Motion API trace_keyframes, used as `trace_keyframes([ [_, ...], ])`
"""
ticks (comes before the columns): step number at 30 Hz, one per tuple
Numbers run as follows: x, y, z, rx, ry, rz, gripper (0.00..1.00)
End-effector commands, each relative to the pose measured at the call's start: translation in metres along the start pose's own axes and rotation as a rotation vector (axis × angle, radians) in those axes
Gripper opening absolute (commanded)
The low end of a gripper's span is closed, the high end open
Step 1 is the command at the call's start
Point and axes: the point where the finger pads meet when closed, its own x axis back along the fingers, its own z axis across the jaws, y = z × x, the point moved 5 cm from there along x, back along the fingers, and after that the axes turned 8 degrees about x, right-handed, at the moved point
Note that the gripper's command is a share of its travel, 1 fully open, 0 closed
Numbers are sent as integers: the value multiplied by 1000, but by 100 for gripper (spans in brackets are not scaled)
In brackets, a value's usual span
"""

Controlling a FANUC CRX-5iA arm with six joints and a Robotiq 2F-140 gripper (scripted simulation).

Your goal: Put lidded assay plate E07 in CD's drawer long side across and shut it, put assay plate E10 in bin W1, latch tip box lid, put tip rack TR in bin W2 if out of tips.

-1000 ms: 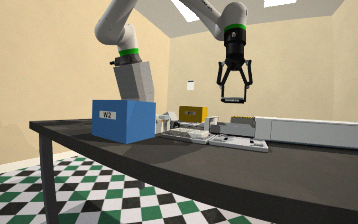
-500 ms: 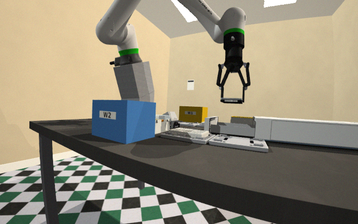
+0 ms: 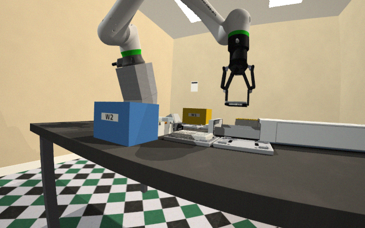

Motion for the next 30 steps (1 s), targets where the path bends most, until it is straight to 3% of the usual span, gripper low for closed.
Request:
trace_keyframes([
  [1,-3,0,1,0,2,0,10],
  [30,-39,1,1,0,2,0,10],
])
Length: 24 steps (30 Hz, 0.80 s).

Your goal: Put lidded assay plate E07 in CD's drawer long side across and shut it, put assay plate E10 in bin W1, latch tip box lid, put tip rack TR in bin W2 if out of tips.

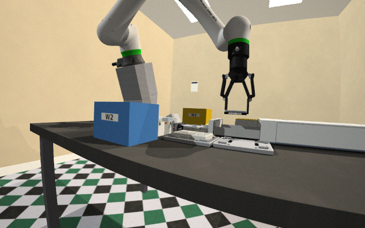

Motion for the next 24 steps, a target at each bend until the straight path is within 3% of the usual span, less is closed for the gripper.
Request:
trace_keyframes([
  [1,-3,0,1,0,2,0,10],
  [24,-30,0,1,0,2,0,10],
])
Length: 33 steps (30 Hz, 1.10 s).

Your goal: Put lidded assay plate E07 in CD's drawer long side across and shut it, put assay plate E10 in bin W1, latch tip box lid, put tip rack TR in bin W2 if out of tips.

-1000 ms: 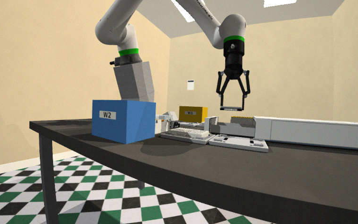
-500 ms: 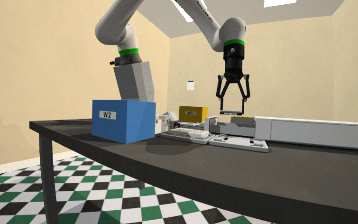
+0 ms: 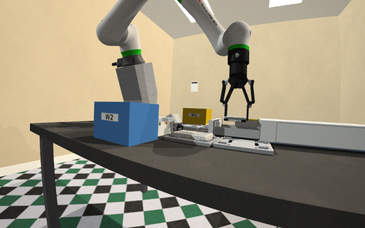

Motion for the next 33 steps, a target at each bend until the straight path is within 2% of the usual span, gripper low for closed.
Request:
trace_keyframes([
  [1,-4,0,1,0,2,0,10],
  [33,-40,0,1,0,2,0,10],
])
